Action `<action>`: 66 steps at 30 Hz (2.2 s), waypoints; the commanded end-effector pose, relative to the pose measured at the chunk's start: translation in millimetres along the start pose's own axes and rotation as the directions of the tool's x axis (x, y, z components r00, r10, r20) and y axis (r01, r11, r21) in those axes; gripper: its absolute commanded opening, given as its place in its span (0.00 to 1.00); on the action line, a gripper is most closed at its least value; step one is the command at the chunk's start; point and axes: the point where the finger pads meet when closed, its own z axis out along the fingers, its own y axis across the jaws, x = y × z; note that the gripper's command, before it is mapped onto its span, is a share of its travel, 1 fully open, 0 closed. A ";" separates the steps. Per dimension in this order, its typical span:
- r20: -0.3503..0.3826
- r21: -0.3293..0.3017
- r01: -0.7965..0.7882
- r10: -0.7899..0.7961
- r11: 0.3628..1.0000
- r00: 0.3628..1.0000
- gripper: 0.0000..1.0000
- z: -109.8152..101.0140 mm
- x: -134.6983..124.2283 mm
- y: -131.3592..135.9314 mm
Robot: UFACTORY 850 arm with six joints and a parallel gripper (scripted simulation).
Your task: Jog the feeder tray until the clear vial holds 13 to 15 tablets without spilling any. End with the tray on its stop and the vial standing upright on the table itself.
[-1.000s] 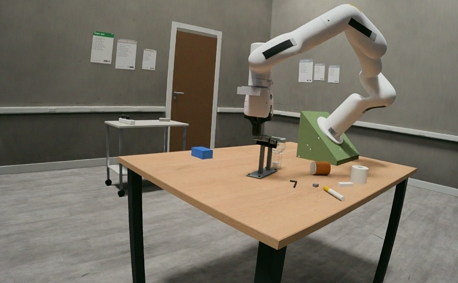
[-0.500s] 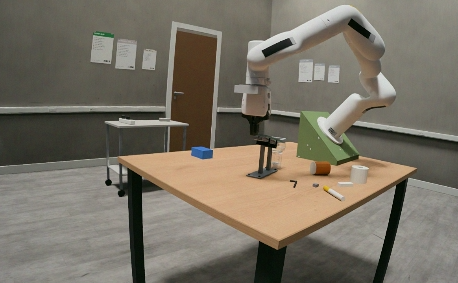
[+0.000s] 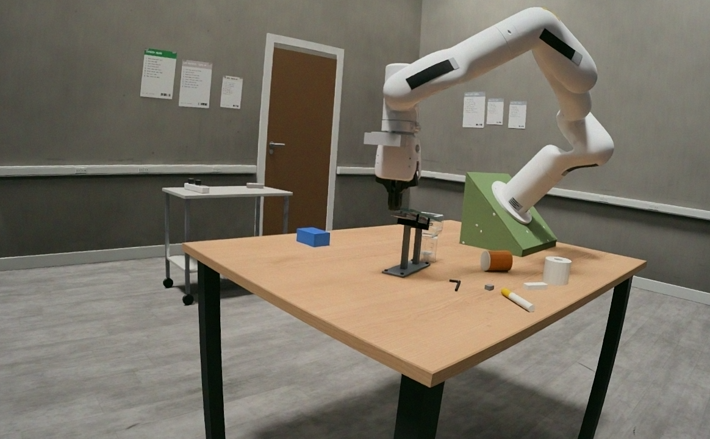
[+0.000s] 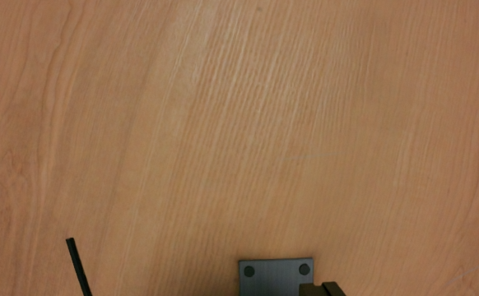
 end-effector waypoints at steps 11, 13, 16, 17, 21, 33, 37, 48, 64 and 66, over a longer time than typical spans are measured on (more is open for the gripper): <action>-0.002 -0.001 0.001 -0.001 1.000 1.000 0.00 3.2 -18.3 0.1; -0.002 -0.001 0.001 -0.001 1.000 1.000 0.00 3.2 -18.5 0.1; -0.002 -0.001 0.001 -0.001 1.000 1.000 0.00 3.3 -18.8 0.1; -0.002 -0.001 0.001 -0.001 1.000 1.000 0.00 3.3 -18.9 0.1; -0.002 -0.001 0.001 -0.001 1.000 1.000 0.00 3.4 -18.9 0.1; -0.002 -0.001 0.001 -0.001 1.000 1.000 0.00 -2.1 4.7 0.1; -0.002 -0.001 0.001 -0.001 1.000 1.000 0.00 -2.1 4.6 0.1; -0.002 -0.001 0.001 -0.001 1.000 1.000 0.00 0.0 -4.5 0.1; -0.002 -0.001 0.001 -0.001 1.000 1.000 0.00 3.4 -19.0 0.1; -0.002 -0.001 0.001 -0.001 1.000 1.000 0.00 3.4 -19.1 0.1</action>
